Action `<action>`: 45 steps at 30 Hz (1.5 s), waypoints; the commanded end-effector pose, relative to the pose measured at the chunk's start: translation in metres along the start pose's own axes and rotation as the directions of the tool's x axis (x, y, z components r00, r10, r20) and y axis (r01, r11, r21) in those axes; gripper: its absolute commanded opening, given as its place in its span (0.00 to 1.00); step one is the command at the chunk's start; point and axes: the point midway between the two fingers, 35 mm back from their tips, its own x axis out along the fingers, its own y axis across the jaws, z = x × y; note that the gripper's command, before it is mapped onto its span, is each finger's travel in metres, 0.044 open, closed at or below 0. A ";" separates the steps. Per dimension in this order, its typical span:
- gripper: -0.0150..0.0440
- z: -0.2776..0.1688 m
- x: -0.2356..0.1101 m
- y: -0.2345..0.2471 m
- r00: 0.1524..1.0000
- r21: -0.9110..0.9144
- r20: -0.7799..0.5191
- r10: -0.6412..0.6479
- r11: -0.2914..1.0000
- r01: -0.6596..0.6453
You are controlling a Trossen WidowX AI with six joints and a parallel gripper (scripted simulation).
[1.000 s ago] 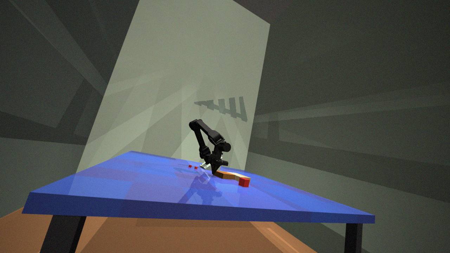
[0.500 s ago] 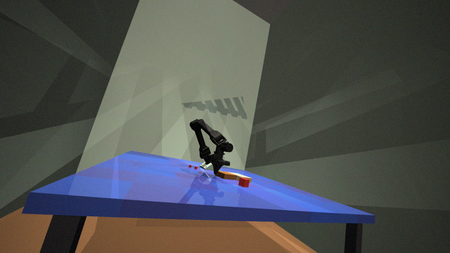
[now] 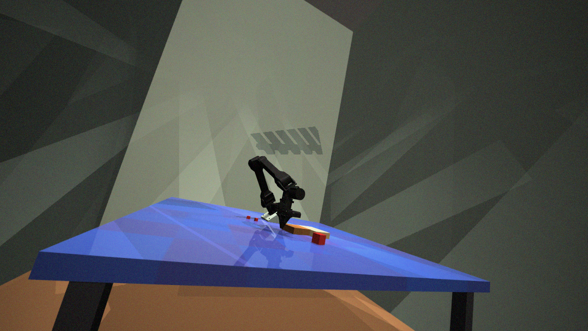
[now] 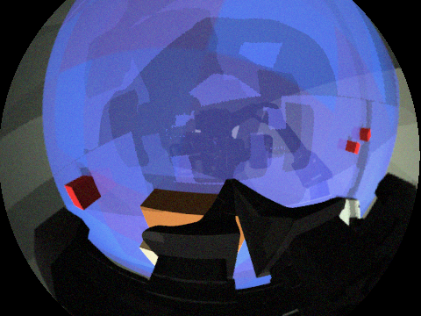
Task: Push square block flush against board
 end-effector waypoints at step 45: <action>0.25 0.029 -0.055 0.026 1.000 -0.257 0.003 0.011 0.966 -0.010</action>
